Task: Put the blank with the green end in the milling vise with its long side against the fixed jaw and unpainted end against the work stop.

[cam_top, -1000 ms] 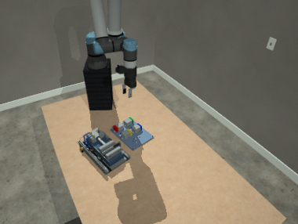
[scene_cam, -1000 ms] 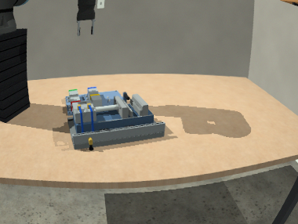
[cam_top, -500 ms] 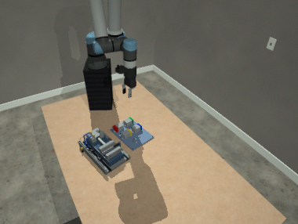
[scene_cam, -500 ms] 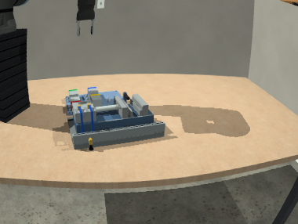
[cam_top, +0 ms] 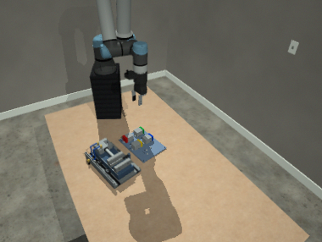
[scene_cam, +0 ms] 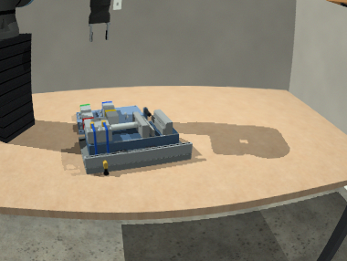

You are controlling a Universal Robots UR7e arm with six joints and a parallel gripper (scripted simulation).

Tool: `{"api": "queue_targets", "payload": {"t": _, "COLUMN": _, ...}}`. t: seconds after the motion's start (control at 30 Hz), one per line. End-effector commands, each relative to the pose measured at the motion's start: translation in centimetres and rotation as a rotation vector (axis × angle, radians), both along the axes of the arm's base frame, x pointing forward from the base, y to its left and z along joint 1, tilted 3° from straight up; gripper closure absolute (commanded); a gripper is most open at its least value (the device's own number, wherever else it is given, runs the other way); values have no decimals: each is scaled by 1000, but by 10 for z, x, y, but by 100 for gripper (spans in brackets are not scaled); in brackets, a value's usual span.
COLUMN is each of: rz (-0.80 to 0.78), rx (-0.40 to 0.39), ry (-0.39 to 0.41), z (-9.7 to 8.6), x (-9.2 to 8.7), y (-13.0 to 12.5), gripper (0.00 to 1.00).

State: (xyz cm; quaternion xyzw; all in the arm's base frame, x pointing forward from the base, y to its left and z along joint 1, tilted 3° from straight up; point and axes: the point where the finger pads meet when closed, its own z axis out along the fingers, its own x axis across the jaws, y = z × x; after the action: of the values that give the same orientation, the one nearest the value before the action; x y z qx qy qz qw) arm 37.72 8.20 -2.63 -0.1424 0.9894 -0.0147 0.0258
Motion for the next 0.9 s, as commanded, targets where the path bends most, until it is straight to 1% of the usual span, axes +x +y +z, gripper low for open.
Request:
{"api": "queue_targets", "payload": {"t": 0.0, "rz": 0, "rx": 0, "ry": -1, "z": 1, "x": 0, "y": 0, "gripper": 0}}
{"api": "queue_targets", "payload": {"t": 0.27, "rz": 0, "rx": 0, "ry": -1, "z": 1, "x": 0, "y": 0, "gripper": 0}}
{"api": "queue_targets", "payload": {"t": 0.43, "rz": 0, "rx": 0, "ry": -1, "z": -2, "x": -28, "y": 53, "gripper": 0}}
{"api": "queue_targets", "payload": {"t": 0.87, "rz": 1, "rx": 1, "ry": -1, "z": -3, "x": -28, "y": 53, "gripper": 0}}
